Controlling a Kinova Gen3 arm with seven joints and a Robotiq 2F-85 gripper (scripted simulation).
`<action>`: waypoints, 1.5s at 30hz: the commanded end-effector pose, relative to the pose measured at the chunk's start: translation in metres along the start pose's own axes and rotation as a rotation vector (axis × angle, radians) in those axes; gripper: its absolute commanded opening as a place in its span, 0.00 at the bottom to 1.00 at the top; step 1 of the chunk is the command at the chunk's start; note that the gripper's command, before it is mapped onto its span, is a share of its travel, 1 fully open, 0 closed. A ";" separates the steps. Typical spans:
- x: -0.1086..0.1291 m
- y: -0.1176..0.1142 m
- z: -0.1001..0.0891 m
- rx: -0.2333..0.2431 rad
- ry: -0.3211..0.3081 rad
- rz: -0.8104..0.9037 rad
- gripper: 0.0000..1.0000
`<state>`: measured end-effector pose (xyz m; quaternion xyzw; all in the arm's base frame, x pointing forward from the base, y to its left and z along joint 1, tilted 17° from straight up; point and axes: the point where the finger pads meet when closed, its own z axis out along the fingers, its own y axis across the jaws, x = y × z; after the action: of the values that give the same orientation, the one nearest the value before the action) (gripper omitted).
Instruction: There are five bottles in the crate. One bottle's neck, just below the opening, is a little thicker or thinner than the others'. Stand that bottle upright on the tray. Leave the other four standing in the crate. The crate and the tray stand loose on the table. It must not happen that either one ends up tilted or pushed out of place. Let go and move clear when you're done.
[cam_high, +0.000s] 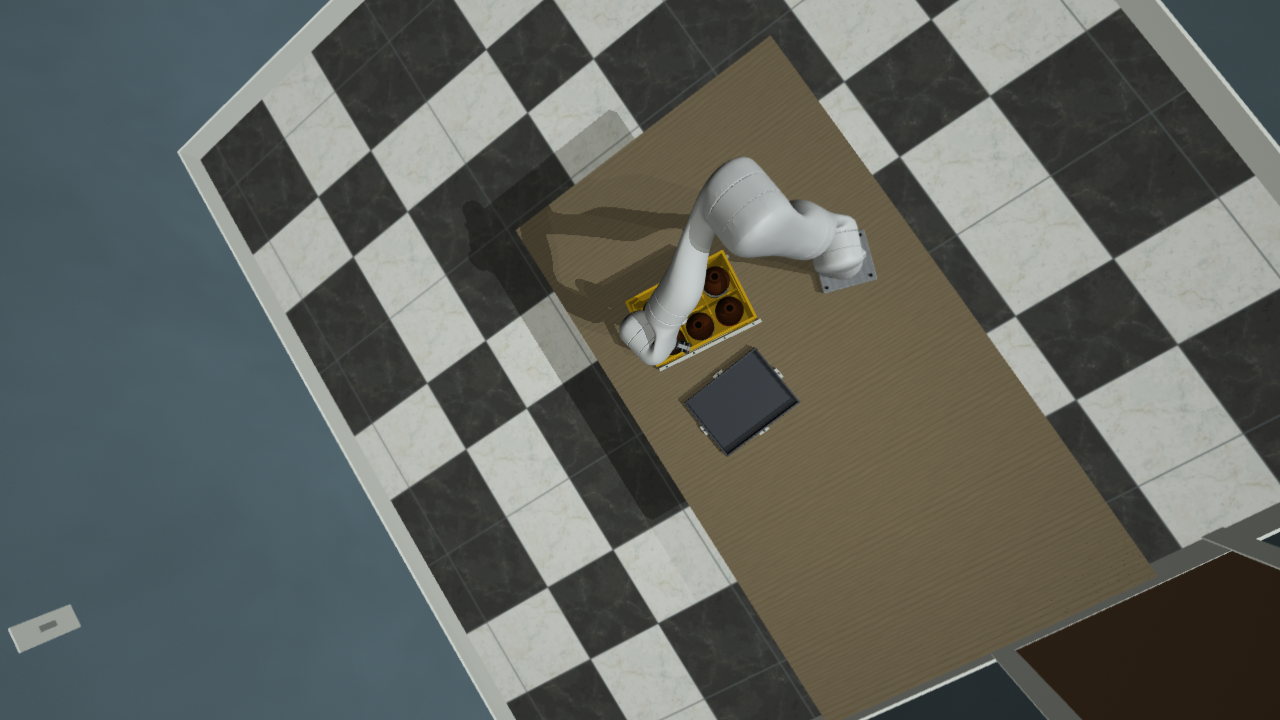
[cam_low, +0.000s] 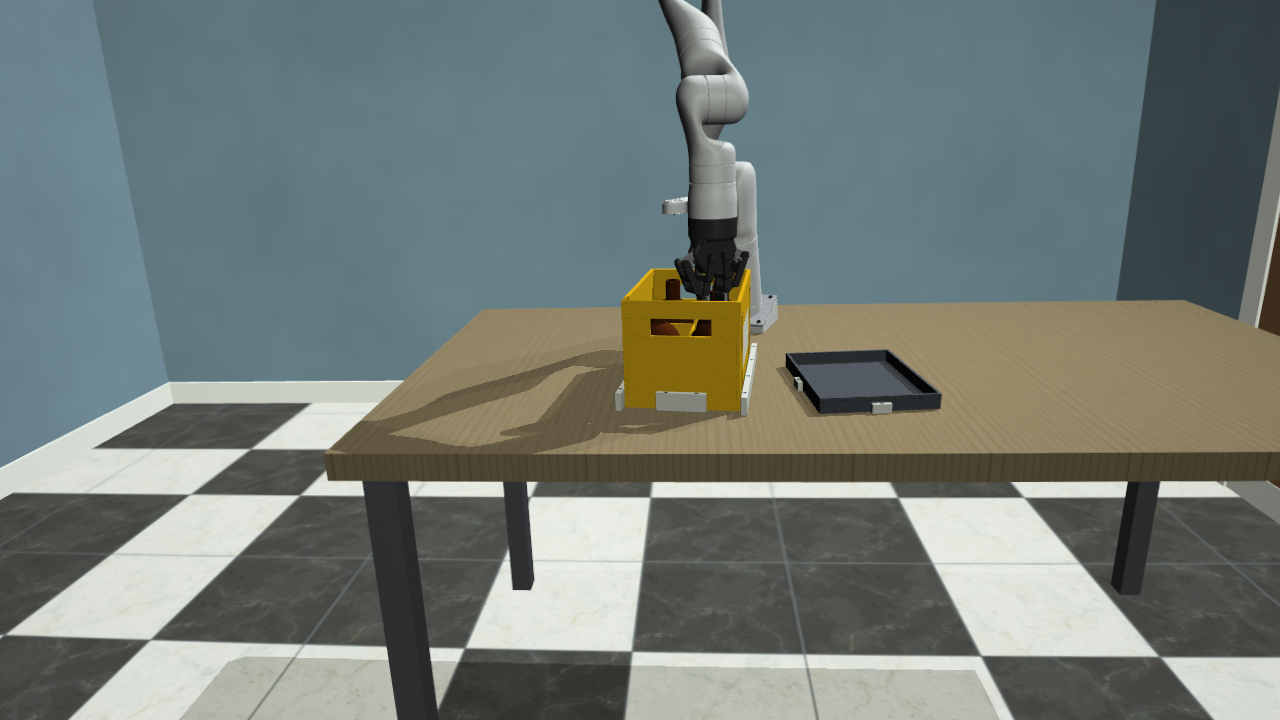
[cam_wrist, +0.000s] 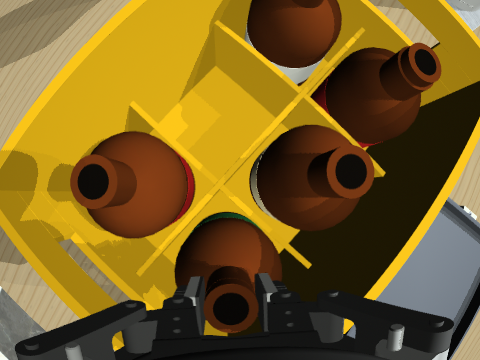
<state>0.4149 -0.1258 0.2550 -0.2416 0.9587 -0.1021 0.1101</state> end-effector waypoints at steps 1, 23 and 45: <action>0.000 0.000 -0.001 0.001 -0.001 0.000 0.64; 0.000 0.000 -0.001 0.001 -0.001 0.000 0.64; 0.000 0.000 -0.016 0.001 -0.001 0.000 0.64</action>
<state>0.4106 -0.1229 0.2636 -0.2427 0.9591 -0.0988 0.1067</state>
